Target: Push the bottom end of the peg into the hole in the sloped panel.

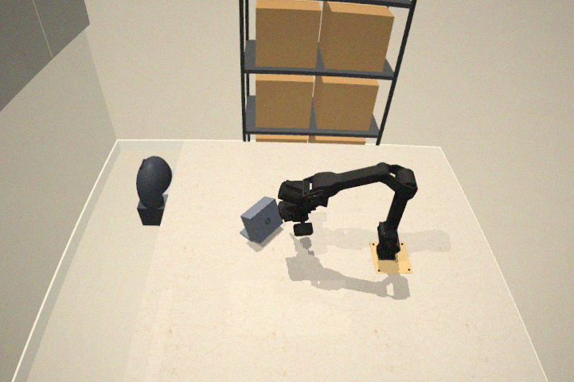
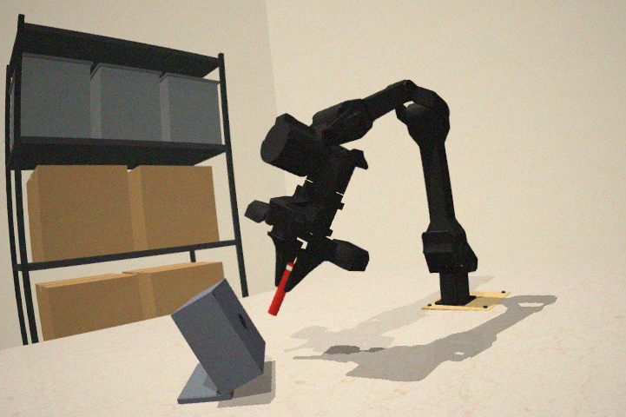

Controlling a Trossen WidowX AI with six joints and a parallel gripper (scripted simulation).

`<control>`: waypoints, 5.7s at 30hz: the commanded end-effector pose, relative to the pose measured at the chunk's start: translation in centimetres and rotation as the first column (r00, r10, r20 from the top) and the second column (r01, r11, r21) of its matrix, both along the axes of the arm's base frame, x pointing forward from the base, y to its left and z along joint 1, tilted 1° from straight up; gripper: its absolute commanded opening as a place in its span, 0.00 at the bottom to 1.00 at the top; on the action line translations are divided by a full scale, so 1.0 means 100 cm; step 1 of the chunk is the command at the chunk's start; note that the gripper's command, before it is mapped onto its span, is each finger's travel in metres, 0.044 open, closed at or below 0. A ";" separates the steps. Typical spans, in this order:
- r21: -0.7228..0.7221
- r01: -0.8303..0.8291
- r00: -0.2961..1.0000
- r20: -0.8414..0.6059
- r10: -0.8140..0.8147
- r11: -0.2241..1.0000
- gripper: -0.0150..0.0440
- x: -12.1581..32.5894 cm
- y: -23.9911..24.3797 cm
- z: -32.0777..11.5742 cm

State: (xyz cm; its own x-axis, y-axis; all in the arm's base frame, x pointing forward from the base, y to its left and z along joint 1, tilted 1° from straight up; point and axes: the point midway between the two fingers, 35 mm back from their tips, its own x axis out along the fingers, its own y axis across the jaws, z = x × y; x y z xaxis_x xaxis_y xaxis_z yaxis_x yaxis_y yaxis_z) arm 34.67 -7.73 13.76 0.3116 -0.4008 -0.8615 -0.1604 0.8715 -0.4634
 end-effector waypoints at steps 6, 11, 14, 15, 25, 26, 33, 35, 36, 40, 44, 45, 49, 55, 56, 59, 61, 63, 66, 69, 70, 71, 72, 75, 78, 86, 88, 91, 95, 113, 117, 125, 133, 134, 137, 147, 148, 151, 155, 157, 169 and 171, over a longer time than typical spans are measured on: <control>-0.058 -0.044 0.999 0.021 0.046 0.997 0.25 0.000 0.008 -0.002; -0.087 -0.065 0.997 0.036 0.068 0.994 0.25 0.001 0.013 -0.002; -0.104 -0.077 0.996 0.044 0.082 0.992 0.25 0.002 0.015 -0.002; -0.109 -0.080 0.995 0.047 0.086 0.991 0.25 0.002 0.016 -0.002; -0.165 -0.115 0.989 0.075 0.129 0.980 0.25 0.003 0.026 -0.001; -0.170 -0.119 0.988 0.078 0.133 0.978 0.25 0.003 0.027 -0.001; -0.208 -0.139 0.982 0.097 0.162 0.968 0.25 0.003 0.033 -0.001; -0.219 -0.145 0.980 0.102 0.170 0.965 0.25 0.003 0.035 0.000; -0.224 -0.148 0.979 0.105 0.174 0.963 0.25 0.003 0.036 0.000; -0.246 -0.158 0.975 0.115 0.190 0.956 0.25 0.003 0.040 0.000; -0.266 -0.167 0.970 0.126 0.206 0.949 0.25 0.002 0.044 0.001; -0.271 -0.169 0.969 0.129 0.210 0.948 0.25 0.002 0.045 0.001; -0.292 -0.177 0.964 0.139 0.225 0.940 0.25 0.001 0.048 0.001; -0.322 -0.188 0.957 0.154 0.247 0.928 0.25 0.000 0.054 0.002; -0.326 -0.189 0.955 0.157 0.250 0.926 0.25 0.000 0.055 0.002; -0.341 -0.194 0.951 0.165 0.261 0.920 0.25 -0.001 0.058 0.003; -0.350 -0.196 0.948 0.170 0.268 0.916 0.25 -0.001 0.059 0.003; -0.360 -0.199 0.945 0.175 0.275 0.912 0.25 -0.002 0.061 0.003; -0.374 -0.202 0.941 0.182 0.285 0.905 0.25 -0.003 0.064 0.004; -0.387 -0.205 0.937 0.190 0.295 0.899 0.25 -0.004 0.067 0.004; -0.392 -0.206 0.935 0.192 0.298 0.897 0.25 -0.004 0.067 0.004; -0.396 -0.206 0.933 0.195 0.301 0.895 0.25 -0.005 0.068 0.005; -0.401 -0.207 0.932 0.197 0.305 0.893 0.25 -0.005 0.069 0.005; -0.414 -0.209 0.927 0.204 0.314 0.886 0.25 -0.006 0.072 0.005; -0.427 -0.210 0.922 0.212 0.323 0.880 0.25 -0.008 0.074 0.006; -0.459 -0.212 0.909 0.231 0.347 0.863 0.25 -0.012 0.081 0.007; -0.467 -0.212 0.906 0.236 0.352 0.858 0.25 -0.013 0.083 0.008; -0.468 -0.212 0.905 0.237 0.353 0.858 0.25 -0.012 0.082 0.007; -0.472 -0.212 0.903 0.241 0.357 0.856 0.25 -0.009 0.081 0.006; -0.496 -0.210 0.891 0.258 0.374 0.843 0.25 0.007 0.073 -0.003; -0.502 -0.209 0.888 0.262 0.378 0.839 0.25 0.010 0.071 -0.004; -0.514 -0.207 0.882 0.269 0.386 0.832 0.25 0.016 0.067 -0.008; -0.517 -0.198 0.879 0.281 0.384 0.833 0.25 0.019 0.064 -0.010; -0.517 -0.196 0.879 0.284 0.383 0.833 0.25 0.019 0.064 -0.011; -0.518 -0.193 0.878 0.288 0.382 0.834 0.25 0.020 0.063 -0.012; -0.517 -0.192 0.878 0.290 0.381 0.835 0.25 0.022 0.062 -0.012; -0.516 -0.191 0.878 0.291 0.381 0.835 0.25 0.023 0.061 -0.012; -0.515 -0.189 0.877 0.293 0.380 0.836 0.25 0.026 0.059 -0.014; -0.514 -0.188 0.877 0.296 0.379 0.837 0.25 0.030 0.055 -0.016; -0.514 -0.188 0.877 0.296 0.379 0.837 0.25 0.031 0.054 -0.017; -0.514 -0.185 0.879 0.295 0.375 0.838 0.25 0.032 0.051 -0.020; -0.514 -0.185 0.879 0.295 0.375 0.838 0.25 0.032 0.051 -0.020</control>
